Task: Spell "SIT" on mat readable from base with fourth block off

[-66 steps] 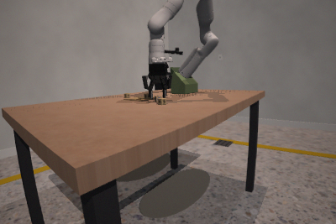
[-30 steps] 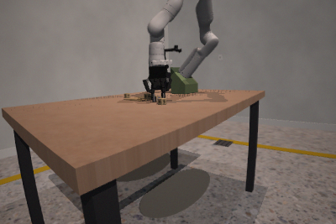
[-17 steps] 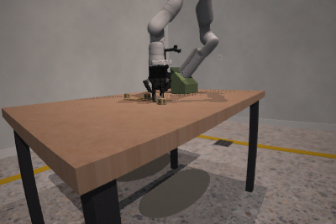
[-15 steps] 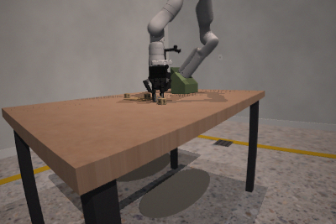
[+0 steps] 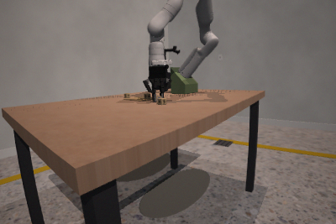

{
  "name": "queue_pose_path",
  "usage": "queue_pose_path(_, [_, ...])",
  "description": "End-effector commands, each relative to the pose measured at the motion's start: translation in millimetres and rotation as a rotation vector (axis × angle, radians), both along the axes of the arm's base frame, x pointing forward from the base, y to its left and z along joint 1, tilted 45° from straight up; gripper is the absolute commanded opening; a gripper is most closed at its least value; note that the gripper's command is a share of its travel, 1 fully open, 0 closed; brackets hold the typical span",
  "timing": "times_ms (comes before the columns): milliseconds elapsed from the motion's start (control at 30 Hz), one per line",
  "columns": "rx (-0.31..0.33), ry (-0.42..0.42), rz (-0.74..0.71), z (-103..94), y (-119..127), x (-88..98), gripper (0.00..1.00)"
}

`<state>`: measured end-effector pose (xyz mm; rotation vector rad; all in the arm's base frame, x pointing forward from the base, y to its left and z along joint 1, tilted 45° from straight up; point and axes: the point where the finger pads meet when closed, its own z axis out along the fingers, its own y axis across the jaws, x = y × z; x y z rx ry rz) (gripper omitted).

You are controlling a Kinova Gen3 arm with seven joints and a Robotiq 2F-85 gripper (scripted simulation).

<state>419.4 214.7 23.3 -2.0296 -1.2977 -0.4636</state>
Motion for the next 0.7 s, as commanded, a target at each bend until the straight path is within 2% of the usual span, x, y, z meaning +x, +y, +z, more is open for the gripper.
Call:
queue_pose_path(0, [0.000,-0.001,-0.001,0.3,0,0.5,0.21])
queue_pose_path(367, [0.000,-0.001,-0.001,3.0,-3,0.7,0.21])
queue_pose_path(533, [0.000,-0.001,-0.001,20.7,-21,2.1,0.21])
queue_pose_path(600, [0.000,-0.001,-0.001,20.7,-21,2.1,0.21])
queue_pose_path(667, [0.000,-0.001,-0.001,31.3,-31,3.0,0.21])
